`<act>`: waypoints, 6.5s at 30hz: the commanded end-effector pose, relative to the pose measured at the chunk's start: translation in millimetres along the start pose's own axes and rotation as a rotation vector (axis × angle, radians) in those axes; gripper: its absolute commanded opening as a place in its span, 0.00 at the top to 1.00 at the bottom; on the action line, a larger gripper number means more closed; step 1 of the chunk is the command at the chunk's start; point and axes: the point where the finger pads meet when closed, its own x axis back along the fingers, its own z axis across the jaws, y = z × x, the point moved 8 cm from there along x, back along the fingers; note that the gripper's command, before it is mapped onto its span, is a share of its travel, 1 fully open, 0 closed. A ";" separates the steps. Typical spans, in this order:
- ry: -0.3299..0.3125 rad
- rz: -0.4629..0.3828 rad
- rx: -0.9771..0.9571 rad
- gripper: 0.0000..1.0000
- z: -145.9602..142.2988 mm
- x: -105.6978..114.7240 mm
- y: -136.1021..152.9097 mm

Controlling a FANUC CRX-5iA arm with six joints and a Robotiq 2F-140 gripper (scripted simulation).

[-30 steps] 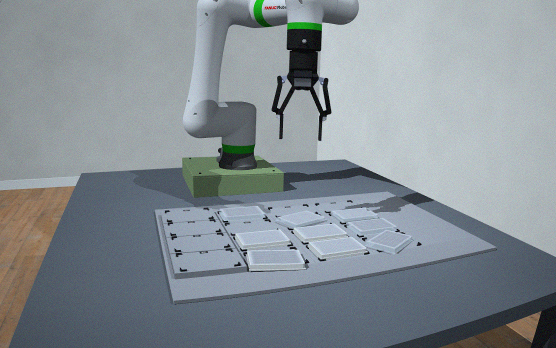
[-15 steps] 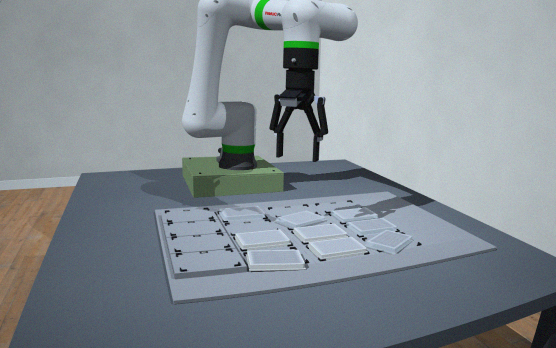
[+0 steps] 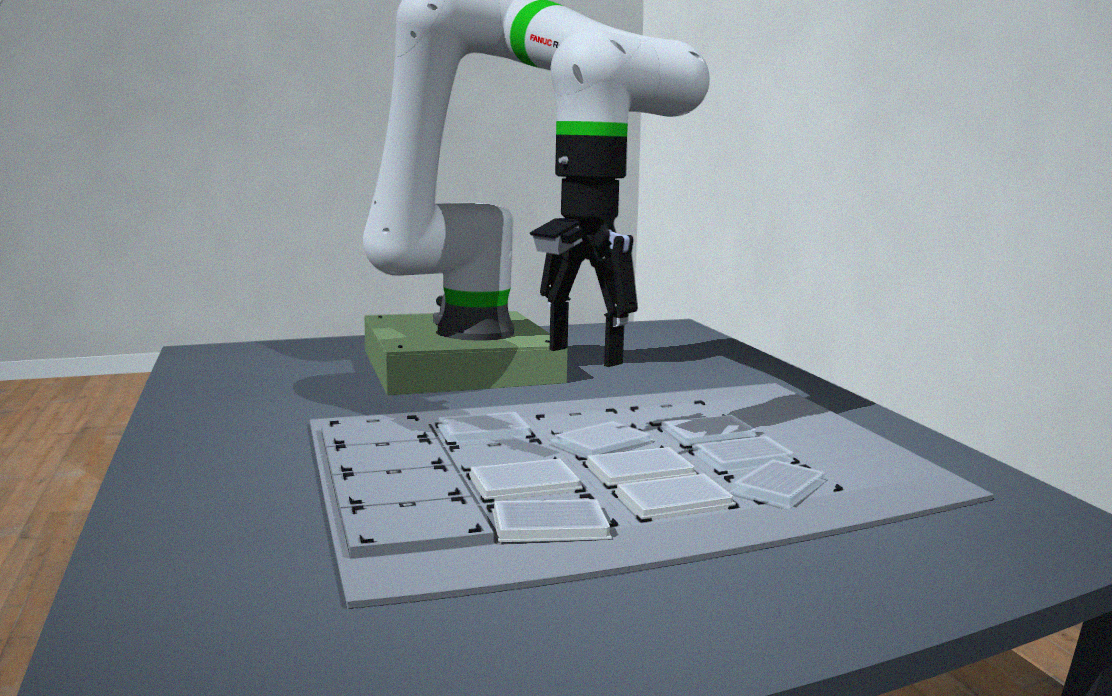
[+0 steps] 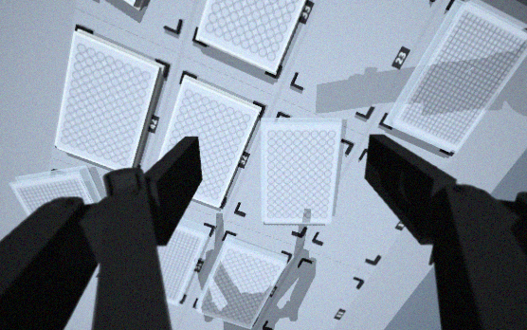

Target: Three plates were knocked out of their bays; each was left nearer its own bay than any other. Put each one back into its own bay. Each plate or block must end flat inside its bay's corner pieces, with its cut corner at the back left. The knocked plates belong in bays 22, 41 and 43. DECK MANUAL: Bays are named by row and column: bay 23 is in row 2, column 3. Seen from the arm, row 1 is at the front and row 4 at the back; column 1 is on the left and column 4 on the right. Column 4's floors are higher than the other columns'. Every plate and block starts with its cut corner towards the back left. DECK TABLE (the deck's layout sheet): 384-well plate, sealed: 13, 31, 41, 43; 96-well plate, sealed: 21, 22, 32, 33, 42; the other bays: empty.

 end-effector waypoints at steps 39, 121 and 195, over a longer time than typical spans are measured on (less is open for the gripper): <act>-0.005 0.002 -0.415 0.00 33.8 -49.1 -25.5; -0.004 0.002 -0.415 0.00 212.3 -29.8 -63.6; -0.005 0.001 -0.415 0.00 48.2 -29.3 43.3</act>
